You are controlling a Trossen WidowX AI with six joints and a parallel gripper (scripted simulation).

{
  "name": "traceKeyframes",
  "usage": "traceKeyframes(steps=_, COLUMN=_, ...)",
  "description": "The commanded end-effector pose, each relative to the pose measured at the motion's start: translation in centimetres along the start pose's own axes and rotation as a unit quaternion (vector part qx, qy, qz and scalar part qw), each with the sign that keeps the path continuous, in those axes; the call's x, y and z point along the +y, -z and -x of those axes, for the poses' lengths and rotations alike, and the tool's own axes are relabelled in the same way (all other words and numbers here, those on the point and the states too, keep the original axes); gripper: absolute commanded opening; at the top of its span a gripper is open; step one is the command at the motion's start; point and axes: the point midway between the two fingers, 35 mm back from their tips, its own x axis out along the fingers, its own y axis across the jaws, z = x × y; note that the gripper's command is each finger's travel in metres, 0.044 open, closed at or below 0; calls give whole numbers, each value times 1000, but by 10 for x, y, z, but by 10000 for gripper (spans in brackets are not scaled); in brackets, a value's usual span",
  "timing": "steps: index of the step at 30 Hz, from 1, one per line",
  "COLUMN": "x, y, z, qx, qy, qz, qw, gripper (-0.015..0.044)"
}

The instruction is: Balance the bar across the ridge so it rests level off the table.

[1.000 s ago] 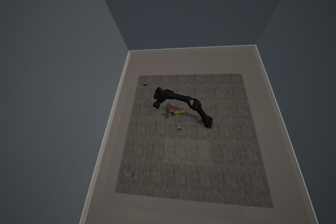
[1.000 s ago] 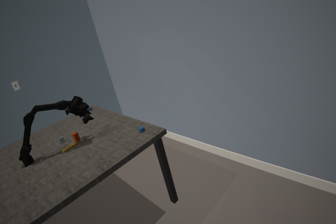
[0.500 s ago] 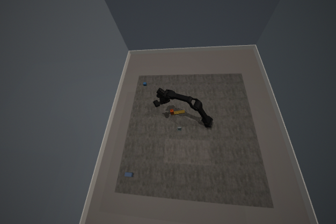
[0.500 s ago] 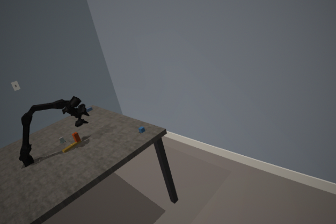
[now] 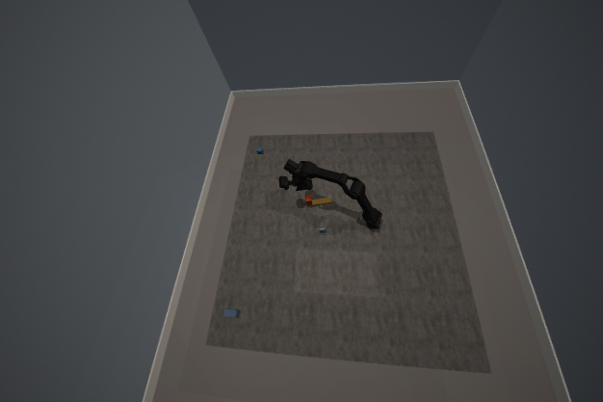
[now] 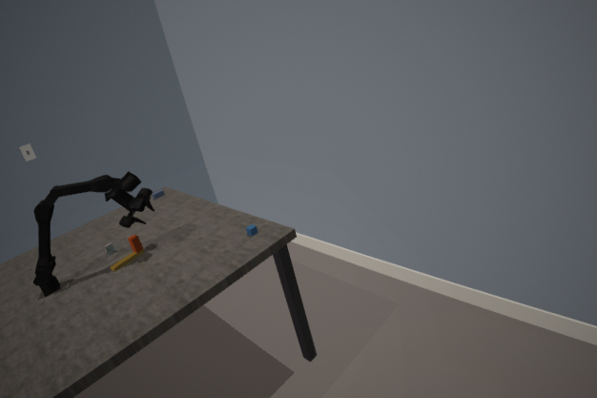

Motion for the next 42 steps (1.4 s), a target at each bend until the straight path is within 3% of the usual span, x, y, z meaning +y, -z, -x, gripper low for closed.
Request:
traceKeyframes(steps=1, x=-10, y=4, z=5, qx=-3, qy=22, qz=-65, qw=998, gripper=315)
traceKeyframes(steps=21, x=-53, y=21, z=28, qx=-44, qy=110, qz=-363, qw=924, gripper=315)
traceKeyframes(steps=42, x=-97, y=39, z=59, qx=-138, qy=173, qz=-619, qw=754, gripper=315)
